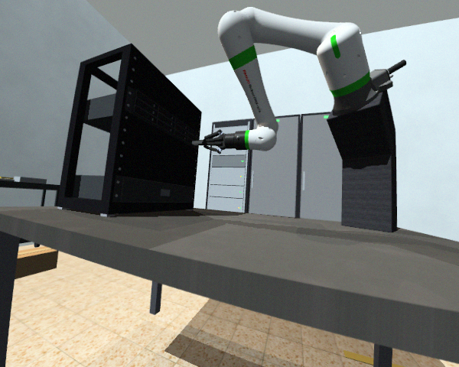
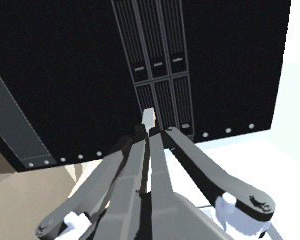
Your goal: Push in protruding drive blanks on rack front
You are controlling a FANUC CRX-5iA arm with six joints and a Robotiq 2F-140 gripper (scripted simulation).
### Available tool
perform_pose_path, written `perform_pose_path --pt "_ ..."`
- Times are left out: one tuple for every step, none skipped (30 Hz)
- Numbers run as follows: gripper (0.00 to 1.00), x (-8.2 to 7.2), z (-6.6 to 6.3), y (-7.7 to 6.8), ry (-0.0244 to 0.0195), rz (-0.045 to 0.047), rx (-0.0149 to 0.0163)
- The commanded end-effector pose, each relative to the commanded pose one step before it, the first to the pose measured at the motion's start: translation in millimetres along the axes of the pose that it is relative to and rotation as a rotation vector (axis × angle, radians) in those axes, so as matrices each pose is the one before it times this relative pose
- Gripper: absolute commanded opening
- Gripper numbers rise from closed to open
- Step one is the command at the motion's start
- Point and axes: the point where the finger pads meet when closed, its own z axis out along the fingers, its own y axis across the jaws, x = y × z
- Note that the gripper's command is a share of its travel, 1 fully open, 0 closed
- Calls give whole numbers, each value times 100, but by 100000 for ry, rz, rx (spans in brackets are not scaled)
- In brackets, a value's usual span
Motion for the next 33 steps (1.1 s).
perform_pose_path --pt "10 -23 32 93 -2 -78 -147" --pt "10 0 1 0 0 0 0" --pt "10 0 1 0 0 0 0" --pt "10 0 1 0 0 0 0" --pt "10 0 1 0 0 0 0" --pt "10 0 1 0 0 0 0" --pt "10 0 0 0 0 0 0" --pt "10 0 0 0 0 0 0" --pt "10 0 0 0 0 0 0" --pt "10 0 0 0 0 0 0" --pt "10 0 0 0 0 0 0" --pt "10 0 0 0 0 0 0" --pt "10 0 0 0 0 0 0" --pt "10 0 0 0 0 0 0" --pt "10 0 0 0 0 0 0" --pt "10 0 0 0 0 0 0" --pt "10 0 0 0 0 0 0" --pt "10 0 0 0 0 0 0" --pt "10 0 0 0 0 0 0" --pt "10 0 0 0 0 0 0" --pt "10 0 0 0 0 0 0" --pt "10 0 0 0 0 0 0" --pt "10 0 -5 0 0 0 0" --pt "10 0 -34 0 0 0 0" --pt "10 0 -85 0 0 0 0" --pt "10 0 -150 0 0 0 0" --pt "10 1 -225 1 0 1 0" --pt "10 0 0 0 0 0 0" --pt "10 0 0 0 0 0 0" --pt "10 -1 -303 0 0 -1 0" --pt "10 0 -379 0 0 0 0" --pt "10 0 -449 0 0 0 0" --pt "10 0 -510 0 0 0 0"
